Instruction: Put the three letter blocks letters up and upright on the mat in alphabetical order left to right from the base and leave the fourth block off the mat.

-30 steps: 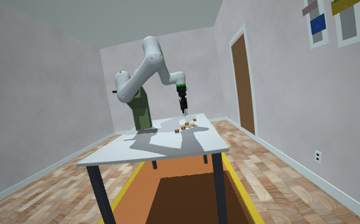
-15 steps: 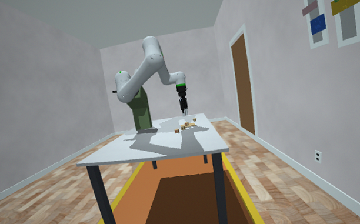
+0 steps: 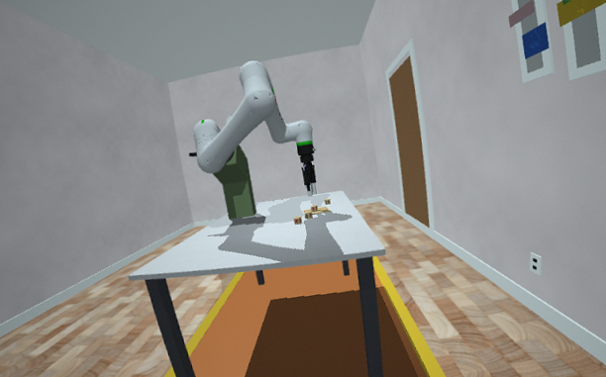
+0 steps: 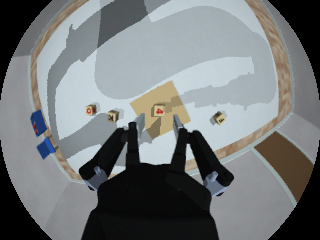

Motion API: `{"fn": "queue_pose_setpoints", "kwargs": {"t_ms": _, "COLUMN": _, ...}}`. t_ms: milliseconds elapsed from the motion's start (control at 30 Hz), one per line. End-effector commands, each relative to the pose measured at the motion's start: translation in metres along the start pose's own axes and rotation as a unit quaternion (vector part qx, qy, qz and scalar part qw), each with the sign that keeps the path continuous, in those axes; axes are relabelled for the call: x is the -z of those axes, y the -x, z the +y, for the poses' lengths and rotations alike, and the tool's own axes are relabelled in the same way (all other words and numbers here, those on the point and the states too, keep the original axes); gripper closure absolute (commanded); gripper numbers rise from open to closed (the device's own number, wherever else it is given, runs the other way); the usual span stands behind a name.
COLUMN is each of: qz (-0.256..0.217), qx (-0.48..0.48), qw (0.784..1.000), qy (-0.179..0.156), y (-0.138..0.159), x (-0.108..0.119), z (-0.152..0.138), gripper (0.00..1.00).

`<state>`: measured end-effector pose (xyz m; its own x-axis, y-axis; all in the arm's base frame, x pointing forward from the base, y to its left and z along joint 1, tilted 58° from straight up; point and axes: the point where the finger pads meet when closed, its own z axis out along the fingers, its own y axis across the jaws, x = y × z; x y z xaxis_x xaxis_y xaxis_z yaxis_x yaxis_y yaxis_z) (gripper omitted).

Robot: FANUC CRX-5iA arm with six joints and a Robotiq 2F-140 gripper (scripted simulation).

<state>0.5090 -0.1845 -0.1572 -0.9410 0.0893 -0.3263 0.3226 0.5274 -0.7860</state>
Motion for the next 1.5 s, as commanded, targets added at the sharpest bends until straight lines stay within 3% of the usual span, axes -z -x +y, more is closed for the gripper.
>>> {"fn": "queue_pose_setpoints", "kwargs": {"t_ms": 0, "qz": 0.0, "qx": 0.0, "qw": 1.0, "qy": 0.0, "y": 0.0, "x": -0.001, "z": 0.0, "gripper": 0.6}}
{"fn": "queue_pose_setpoints", "kwargs": {"t_ms": 1467, "qz": 0.0, "qx": -0.002, "qw": 1.0, "qy": 0.0, "y": -0.001, "x": -0.049, "z": 0.0, "gripper": 0.6}}
